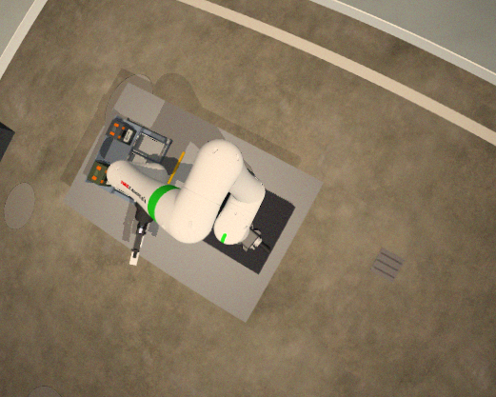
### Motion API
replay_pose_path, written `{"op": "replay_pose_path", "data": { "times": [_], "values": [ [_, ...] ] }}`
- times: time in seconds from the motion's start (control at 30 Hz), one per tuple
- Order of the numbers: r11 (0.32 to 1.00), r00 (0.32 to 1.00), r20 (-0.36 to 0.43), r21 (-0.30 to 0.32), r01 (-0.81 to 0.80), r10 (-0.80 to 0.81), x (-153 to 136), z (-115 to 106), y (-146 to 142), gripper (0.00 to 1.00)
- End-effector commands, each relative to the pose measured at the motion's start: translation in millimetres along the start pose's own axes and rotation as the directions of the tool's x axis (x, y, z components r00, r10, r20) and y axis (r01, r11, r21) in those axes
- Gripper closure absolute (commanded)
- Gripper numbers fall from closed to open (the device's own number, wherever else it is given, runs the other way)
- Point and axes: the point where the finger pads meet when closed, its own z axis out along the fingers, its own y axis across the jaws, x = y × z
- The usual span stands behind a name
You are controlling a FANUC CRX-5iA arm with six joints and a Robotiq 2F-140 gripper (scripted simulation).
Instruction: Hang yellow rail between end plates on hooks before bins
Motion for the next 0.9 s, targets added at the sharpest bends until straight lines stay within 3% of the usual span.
{"op": "replay_pose_path", "data": {
  "times": [0.0,0.13,0.3,0.7,0.87],
  "values": [
    [1.0,1.0,0.0,0.0,0.0,0.0,0,0,0,0.0],
    [1.0,1.0,0.0,0.0,0.0,0.0,0,0,0,0.0],
    [0.989,0.987,0.128,-0.124,-0.081,0.096,-9,-39,29,0.0],
    [0.989,0.987,0.128,-0.124,-0.081,0.096,-9,-39,29,0.0],
    [0.949,0.957,0.202,-0.279,-0.146,0.207,-10,-87,56,0.0]
  ]
}}
